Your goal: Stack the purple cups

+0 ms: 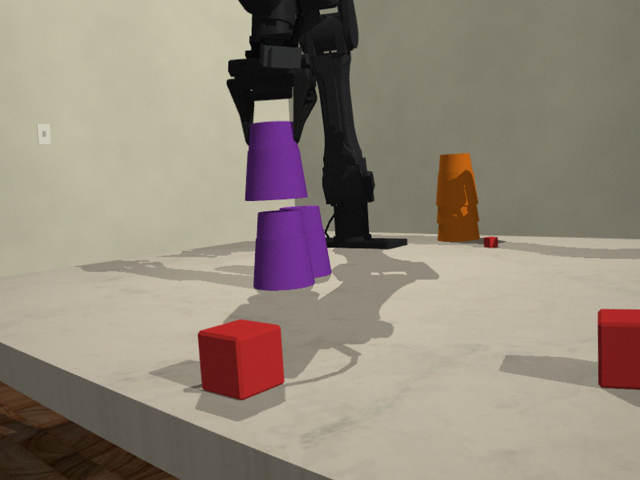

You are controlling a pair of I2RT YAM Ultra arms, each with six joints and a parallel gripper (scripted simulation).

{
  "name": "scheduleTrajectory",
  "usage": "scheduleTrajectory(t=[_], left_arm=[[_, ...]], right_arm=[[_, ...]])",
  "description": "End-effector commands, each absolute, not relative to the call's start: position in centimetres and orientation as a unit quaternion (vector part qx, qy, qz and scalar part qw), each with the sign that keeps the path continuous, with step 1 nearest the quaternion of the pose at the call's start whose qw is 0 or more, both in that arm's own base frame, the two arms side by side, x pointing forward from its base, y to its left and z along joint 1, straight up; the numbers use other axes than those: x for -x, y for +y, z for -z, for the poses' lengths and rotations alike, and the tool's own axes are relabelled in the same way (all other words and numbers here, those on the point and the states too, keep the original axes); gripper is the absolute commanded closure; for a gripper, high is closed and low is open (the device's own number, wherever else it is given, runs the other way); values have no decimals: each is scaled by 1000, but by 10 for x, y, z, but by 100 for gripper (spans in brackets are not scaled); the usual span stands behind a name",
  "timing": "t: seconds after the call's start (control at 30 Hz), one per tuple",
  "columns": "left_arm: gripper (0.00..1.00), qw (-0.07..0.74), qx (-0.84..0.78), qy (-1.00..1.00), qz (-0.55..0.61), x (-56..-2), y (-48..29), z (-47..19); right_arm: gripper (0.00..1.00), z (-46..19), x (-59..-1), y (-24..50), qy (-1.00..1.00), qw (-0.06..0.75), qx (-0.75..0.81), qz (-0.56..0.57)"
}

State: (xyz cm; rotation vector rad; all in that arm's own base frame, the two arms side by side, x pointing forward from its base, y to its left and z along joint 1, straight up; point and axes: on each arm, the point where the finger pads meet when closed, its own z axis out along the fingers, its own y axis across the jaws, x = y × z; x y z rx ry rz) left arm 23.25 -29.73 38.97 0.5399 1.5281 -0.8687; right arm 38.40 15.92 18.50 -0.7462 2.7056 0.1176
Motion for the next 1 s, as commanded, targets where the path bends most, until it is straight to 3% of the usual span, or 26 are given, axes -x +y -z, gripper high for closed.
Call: scheduleTrajectory(t=[0.0, 0.47, 0.97], left_arm=[[0, 610, -235, 658, 374, -228, -294, -394], [0, 610, -235, 658, 374, -228, -294, -394], [0, 610, -235, 658, 374, -228, -294, -394]], right_arm=[[100, -205, -384, 158, 949, 169, 261, -50], [100, -205, -345, 146, 952, 157, 259, -36], [100, -192, -344, 148, 950, 166, 260, -40]])
